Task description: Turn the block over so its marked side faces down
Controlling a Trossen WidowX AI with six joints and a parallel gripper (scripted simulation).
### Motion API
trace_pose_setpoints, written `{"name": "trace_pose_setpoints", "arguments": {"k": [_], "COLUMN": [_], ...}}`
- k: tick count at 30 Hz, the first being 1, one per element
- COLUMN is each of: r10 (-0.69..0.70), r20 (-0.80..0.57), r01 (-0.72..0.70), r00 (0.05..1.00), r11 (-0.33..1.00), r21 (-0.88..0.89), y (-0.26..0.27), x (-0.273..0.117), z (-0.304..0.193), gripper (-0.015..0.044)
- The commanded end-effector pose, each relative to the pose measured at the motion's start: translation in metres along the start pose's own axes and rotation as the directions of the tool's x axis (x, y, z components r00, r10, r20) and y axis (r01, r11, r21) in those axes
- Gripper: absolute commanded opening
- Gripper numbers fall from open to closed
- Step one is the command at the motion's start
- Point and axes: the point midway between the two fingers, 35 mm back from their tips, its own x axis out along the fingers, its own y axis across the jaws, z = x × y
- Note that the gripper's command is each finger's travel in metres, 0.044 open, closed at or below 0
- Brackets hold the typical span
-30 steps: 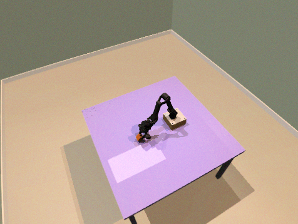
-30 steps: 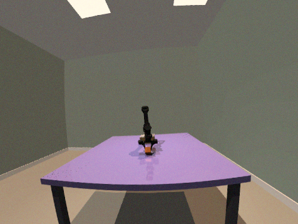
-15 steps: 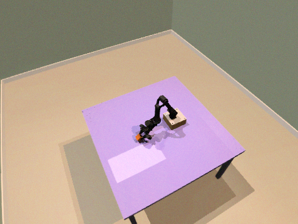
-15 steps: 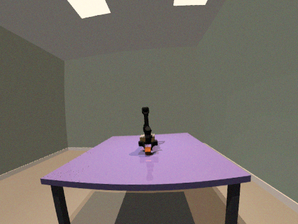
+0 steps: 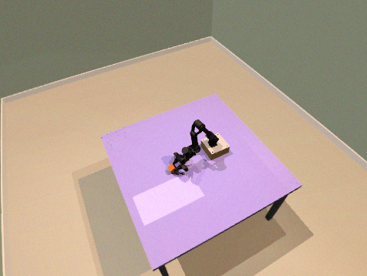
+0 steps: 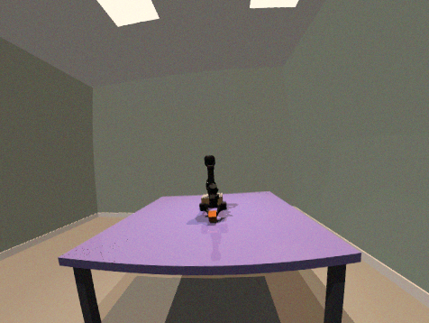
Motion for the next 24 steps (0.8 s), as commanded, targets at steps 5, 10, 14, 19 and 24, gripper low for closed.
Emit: {"name": "trace_pose_setpoints", "arguments": {"k": [5, 10, 14, 19, 24], "r10": [-0.004, -0.004, -0.004, -0.004, -0.004], "r20": [0.017, 0.017, 0.017, 0.017, 0.017], "r01": [0.004, 0.004, 0.004, 0.004, 0.004], "r00": [1.000, 1.000, 1.000, 1.000, 1.000], "r11": [1.000, 1.000, 1.000, 1.000, 1.000], "r21": [-0.003, -0.003, -0.003, -0.003, -0.003], "y": [-0.0005, -0.0005, -0.0005, -0.0005, -0.0005], "x": [-0.0010, -0.0010, -0.0010, -0.0010, -0.0010], "z": [0.0019, 0.0019, 0.0019, 0.0019, 0.0019], "gripper": [0.0000, 0.0000, 0.0105, 0.0236, 0.0367]}}
